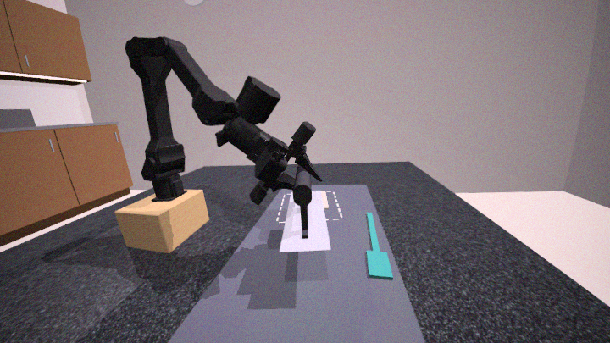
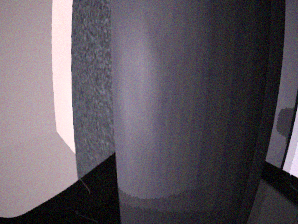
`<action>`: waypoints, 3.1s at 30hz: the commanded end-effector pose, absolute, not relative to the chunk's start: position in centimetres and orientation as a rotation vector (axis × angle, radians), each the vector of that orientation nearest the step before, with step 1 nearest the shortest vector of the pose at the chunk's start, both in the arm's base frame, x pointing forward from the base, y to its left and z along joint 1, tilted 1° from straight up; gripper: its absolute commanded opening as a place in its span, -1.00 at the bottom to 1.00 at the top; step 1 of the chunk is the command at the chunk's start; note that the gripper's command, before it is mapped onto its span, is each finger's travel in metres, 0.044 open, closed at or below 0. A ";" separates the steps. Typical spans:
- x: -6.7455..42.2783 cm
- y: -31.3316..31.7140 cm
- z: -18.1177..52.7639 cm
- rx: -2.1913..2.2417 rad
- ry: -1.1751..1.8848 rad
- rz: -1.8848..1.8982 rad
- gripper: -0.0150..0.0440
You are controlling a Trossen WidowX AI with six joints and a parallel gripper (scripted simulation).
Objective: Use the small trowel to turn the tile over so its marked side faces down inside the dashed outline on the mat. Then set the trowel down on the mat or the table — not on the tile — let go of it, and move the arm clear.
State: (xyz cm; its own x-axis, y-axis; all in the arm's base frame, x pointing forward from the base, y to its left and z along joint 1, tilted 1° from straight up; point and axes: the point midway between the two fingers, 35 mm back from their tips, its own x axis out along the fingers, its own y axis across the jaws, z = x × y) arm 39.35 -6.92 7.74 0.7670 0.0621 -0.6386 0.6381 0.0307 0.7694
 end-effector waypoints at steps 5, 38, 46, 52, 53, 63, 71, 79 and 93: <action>39.6 -6.9 8.3 1.489 0.584 -0.469 -0.49; 42.5 1.0 7.0 1.475 0.672 -0.489 -0.49; 43.5 4.8 6.6 1.475 0.686 -0.507 -0.49; 43.8 7.8 6.2 1.472 0.695 -0.516 -0.49; 43.8 8.3 6.1 1.471 0.697 -0.517 -0.49; 43.7 13.5 5.5 1.466 0.703 -0.526 -0.49; 43.4 17.8 5.1 1.471 0.689 -0.528 -0.49; 42.5 22.1 4.8 1.475 0.673 -0.520 -0.49; 39.8 29.7 4.2 1.503 0.629 -0.493 -0.49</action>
State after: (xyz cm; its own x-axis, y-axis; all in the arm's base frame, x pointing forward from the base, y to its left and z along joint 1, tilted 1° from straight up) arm 40.15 28.10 3.90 0.7348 0.0817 -0.6733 0.6730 0.0352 0.7388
